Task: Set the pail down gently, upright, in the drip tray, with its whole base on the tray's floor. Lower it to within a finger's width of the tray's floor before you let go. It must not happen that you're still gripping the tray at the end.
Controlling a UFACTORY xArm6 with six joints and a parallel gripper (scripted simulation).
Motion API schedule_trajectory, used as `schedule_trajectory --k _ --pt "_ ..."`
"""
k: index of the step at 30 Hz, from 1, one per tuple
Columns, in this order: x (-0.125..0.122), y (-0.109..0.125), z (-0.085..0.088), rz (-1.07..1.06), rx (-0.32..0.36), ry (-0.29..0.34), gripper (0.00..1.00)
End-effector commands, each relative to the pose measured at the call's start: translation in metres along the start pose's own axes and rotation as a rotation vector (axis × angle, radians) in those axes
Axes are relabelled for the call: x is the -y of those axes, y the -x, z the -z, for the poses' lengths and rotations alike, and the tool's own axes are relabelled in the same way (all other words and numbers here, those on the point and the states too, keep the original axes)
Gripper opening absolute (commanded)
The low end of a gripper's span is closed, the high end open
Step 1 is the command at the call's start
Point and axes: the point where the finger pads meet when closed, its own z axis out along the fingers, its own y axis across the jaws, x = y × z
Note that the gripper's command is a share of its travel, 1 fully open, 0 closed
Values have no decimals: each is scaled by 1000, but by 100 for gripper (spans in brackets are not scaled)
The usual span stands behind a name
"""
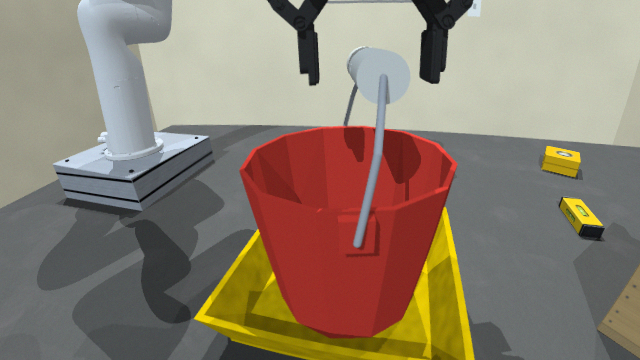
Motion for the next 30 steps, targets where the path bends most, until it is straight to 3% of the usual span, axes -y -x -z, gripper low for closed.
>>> schedule_trajectory --k 1,13,30 --pt "-1 1 3 0 4 5 100" --pt "-1 1 9 0 4 5 100" --pt "-1 1 38 0 4 5 100"
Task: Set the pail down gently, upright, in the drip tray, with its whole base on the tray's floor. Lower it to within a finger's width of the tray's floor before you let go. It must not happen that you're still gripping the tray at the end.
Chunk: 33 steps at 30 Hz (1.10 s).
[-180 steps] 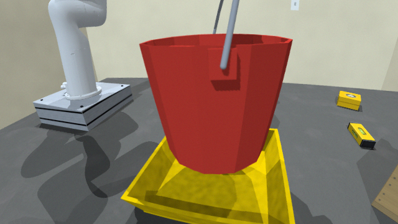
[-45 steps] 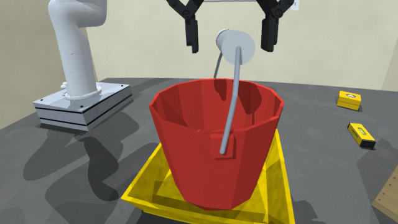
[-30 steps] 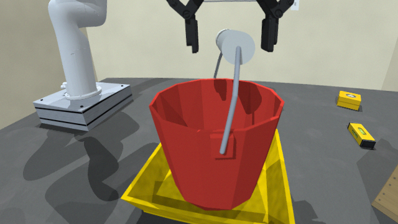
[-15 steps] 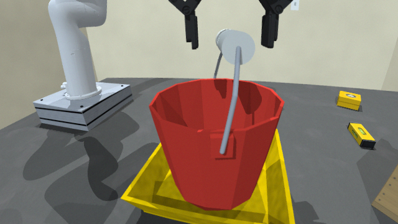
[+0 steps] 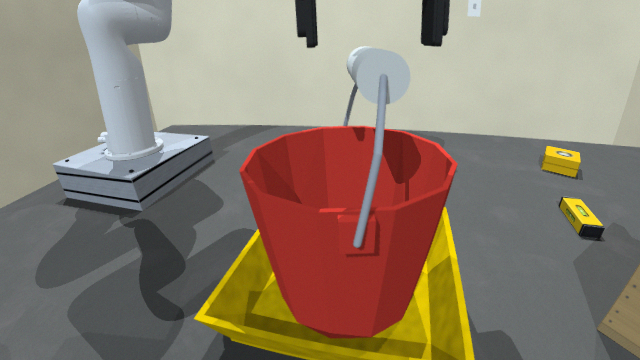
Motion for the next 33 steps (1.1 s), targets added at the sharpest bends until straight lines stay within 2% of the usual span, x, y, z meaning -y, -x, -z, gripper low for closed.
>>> schedule_trajectory --k 1,11,23,33 --pt "-1 1 13 0 4 5 100" --pt "-1 1 37 0 4 5 100" --pt "-1 1 51 0 4 5 100" --pt "-1 1 55 0 4 5 100"
